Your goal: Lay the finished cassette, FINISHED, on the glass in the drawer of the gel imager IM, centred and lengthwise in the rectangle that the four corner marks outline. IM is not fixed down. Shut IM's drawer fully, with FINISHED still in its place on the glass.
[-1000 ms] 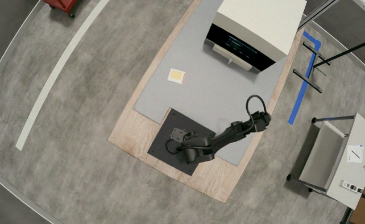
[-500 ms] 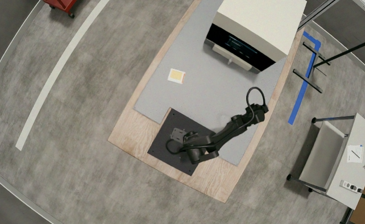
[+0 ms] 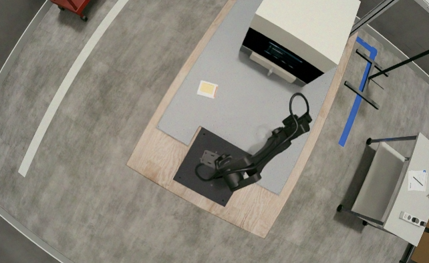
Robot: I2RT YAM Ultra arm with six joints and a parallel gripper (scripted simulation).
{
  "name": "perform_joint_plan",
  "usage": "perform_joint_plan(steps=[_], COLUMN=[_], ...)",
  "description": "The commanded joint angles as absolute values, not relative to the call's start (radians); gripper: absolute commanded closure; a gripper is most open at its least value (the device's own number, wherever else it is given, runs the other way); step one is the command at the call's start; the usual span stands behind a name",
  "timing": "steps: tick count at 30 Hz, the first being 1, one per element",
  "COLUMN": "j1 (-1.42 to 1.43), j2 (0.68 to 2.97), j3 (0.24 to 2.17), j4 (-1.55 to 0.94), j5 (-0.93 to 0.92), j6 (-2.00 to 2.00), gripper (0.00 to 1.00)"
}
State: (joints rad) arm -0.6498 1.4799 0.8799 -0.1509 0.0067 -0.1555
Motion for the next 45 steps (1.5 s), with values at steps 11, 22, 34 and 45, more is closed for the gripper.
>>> perform_joint_plan(steps=[11,22,34,45], j1=[-0.539,-0.454,-0.360,-0.264], j2=[1.523,1.560,1.608,1.648], j3=[0.954,1.000,1.063,1.110], j4=[-0.345,-0.485,-0.659,-0.809], j5=[0.016,0.024,0.015,0.031], j6=[-0.111,-0.086,-0.064,-0.033], gripper=[0.65,0.65,0.65,0.65])
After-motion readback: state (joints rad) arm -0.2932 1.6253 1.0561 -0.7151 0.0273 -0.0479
